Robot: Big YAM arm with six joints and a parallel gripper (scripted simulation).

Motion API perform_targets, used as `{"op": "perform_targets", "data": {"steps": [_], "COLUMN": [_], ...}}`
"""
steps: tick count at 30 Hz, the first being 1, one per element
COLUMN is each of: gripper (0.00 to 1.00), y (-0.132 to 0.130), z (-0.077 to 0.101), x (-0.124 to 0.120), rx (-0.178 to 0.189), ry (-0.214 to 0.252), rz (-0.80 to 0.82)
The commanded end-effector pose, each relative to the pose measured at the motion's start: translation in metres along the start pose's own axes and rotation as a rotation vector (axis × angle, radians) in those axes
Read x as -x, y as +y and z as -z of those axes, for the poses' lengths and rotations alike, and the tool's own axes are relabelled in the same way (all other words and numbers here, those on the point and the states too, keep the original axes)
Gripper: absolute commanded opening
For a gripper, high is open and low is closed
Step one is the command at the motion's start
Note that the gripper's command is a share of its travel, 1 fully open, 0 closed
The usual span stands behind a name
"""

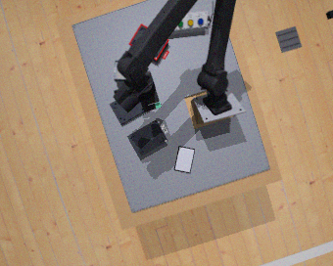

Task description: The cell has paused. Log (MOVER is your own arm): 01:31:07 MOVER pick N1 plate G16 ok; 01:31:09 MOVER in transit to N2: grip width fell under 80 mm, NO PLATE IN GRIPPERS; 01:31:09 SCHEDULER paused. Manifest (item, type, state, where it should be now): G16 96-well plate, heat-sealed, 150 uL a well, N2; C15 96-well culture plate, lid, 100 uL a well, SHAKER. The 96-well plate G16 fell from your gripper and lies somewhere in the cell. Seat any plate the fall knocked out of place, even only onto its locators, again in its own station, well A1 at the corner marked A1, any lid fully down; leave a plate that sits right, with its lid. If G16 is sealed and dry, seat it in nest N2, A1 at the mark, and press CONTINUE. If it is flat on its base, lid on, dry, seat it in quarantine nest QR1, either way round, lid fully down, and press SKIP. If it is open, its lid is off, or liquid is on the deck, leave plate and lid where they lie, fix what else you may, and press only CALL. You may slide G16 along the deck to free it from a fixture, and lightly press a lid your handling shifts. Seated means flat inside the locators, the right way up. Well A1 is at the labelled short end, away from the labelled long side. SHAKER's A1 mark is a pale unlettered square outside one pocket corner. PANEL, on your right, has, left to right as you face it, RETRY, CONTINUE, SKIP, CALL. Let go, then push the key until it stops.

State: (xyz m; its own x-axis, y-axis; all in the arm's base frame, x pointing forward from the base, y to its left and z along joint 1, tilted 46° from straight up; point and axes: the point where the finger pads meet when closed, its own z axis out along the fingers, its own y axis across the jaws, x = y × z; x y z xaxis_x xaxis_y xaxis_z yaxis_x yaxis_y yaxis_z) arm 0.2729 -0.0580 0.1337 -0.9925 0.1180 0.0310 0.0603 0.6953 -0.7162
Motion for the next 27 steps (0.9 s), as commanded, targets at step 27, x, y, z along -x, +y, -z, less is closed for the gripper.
{"op": "perform_targets", "data": {"steps": [27], "gripper": [1.00], "y": [0.0010], "z": [0.0014], "x": [-0.0002], "rx": [-0.001], "ry": [-0.015], "rz": [0.240]}}
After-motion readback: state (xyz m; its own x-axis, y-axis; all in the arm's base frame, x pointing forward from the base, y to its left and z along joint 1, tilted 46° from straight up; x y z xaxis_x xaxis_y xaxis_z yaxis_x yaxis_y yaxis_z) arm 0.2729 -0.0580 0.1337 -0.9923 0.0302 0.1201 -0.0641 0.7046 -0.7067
